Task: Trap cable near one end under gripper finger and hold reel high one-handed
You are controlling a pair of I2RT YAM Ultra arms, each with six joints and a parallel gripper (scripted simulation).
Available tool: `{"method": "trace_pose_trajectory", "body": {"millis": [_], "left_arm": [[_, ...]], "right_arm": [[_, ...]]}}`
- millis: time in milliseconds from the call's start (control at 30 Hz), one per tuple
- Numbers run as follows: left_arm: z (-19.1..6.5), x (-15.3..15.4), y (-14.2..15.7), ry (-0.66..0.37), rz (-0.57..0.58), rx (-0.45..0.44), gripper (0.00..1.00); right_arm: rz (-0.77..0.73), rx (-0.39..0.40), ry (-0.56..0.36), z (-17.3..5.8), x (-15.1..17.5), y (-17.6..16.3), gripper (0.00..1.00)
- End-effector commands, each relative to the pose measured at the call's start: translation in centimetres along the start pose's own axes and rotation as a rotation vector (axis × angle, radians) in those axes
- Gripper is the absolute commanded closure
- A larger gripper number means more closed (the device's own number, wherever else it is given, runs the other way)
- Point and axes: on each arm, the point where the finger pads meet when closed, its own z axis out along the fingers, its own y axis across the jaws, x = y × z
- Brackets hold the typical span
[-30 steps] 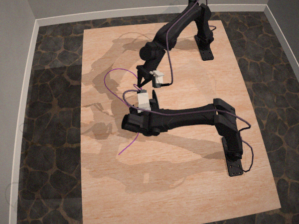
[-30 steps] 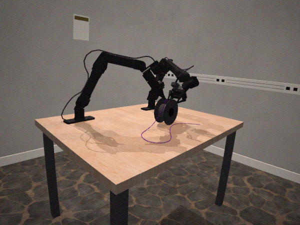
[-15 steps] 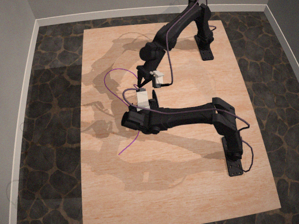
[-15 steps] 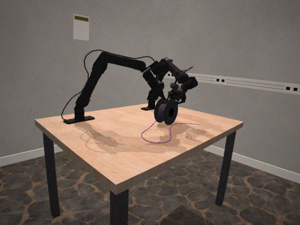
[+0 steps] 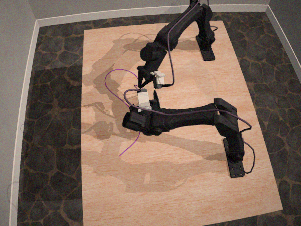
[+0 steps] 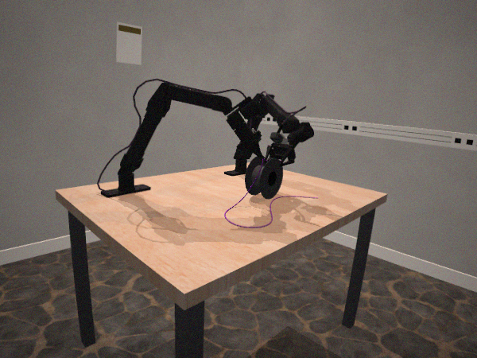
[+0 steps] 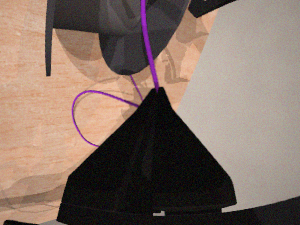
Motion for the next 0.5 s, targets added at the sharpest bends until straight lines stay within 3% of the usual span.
{"method": "trace_pose_trajectory", "body": {"millis": [0, 233, 467], "left_arm": [[-0.3, -0.9, -0.5, -0.017, 0.012, 0.001, 0.25], [-0.5, -1.0, -0.5, -0.017, 0.015, -0.002, 0.25], [-0.4, -0.8, -0.5, -0.015, 0.010, 0.000, 0.47]], "right_arm": [[0.003, 0.047, -0.008, -2.1, 0.0, -1.8, 1.00], [0.001, 0.008, -0.007, -1.2, -0.1, -0.1, 1.00], [0.001, 0.008, -0.007, -1.2, -0.1, -0.2, 1.00]]}}
